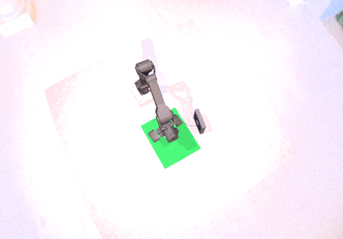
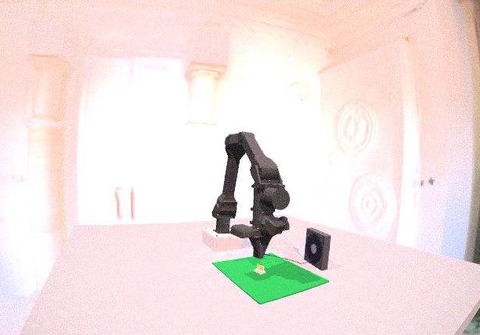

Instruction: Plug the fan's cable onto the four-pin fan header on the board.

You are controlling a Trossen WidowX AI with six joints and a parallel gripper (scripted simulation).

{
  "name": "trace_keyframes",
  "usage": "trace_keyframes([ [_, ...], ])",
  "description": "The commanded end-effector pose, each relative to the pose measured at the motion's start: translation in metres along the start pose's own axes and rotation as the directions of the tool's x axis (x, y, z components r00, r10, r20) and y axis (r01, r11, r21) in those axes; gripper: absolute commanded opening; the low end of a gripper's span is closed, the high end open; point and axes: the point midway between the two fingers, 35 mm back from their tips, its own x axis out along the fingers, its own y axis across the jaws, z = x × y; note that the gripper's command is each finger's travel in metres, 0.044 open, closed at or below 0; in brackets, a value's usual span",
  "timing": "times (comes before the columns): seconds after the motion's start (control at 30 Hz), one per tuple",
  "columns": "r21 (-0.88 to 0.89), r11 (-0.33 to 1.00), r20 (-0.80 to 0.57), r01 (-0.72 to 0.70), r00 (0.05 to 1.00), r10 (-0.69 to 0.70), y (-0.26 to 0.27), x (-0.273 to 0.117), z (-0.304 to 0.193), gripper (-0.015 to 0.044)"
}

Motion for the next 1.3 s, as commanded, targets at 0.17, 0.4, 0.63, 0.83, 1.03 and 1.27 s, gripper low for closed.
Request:
trace_keyframes([
  [0.17,-0.031,1.000,0.002,-0.004,1.000,0.004,0.002,-0.002,0.007,0.0000],
  [0.4,-0.029,1.000,0.002,-0.004,1.000,0.004,0.002,-0.002,0.008,0.0000],
  [0.63,-0.028,1.000,0.002,-0.004,1.000,0.004,0.002,-0.002,0.010,0.0000],
  [0.83,-0.024,1.000,0.002,-0.004,1.000,0.004,0.002,0.020,0.010,0.0000],
  [1.03,-0.024,1.000,0.002,-0.004,1.000,0.004,0.002,0.020,0.010,0.0000],
  [1.27,-0.017,1.000,0.002,-0.004,1.000,0.004,0.002,0.020,0.009,0.0000],
])
